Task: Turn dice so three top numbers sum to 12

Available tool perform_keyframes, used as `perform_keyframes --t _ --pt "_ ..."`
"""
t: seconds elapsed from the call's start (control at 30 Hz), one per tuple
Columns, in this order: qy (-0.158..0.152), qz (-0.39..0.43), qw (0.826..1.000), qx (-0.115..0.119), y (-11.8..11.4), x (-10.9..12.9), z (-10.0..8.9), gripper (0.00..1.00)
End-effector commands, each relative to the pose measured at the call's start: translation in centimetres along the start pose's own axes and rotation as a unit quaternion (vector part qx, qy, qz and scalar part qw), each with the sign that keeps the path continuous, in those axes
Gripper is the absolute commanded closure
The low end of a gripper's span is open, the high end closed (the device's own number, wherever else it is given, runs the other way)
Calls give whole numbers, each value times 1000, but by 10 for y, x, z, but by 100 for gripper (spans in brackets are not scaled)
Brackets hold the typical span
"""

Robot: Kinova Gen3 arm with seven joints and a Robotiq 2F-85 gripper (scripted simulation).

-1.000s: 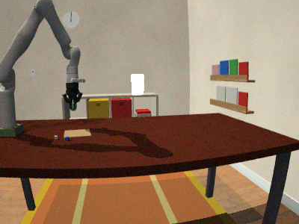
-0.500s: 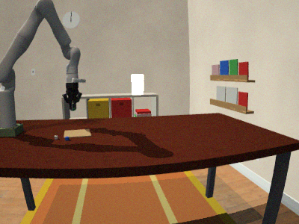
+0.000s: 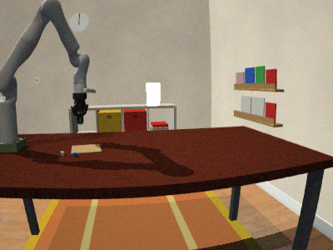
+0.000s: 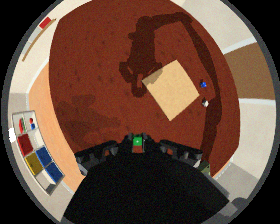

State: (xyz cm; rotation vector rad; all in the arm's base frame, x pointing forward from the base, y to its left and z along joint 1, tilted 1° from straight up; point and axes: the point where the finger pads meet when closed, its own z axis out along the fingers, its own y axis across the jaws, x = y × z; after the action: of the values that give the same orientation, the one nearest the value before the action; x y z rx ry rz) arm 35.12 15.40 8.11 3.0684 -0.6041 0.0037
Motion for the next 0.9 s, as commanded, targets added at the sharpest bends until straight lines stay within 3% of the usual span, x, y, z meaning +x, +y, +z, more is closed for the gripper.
perform_keyframes --t 0.0,0.07,0.27,0.57,0.63,0.87 --pt "-5 -33 999 -2 2 -1 2 89" --pt "-5 -33 999 -2 2 -1 2 89" --pt "-8 -150 989 -4 3 -3 5 89" --pt "-11 -343 939 -5 2 -6 8 89" --pt "-11 -343 939 -5 2 -6 8 89" --pt "-10 -484 875 -2 1 -6 8 89"
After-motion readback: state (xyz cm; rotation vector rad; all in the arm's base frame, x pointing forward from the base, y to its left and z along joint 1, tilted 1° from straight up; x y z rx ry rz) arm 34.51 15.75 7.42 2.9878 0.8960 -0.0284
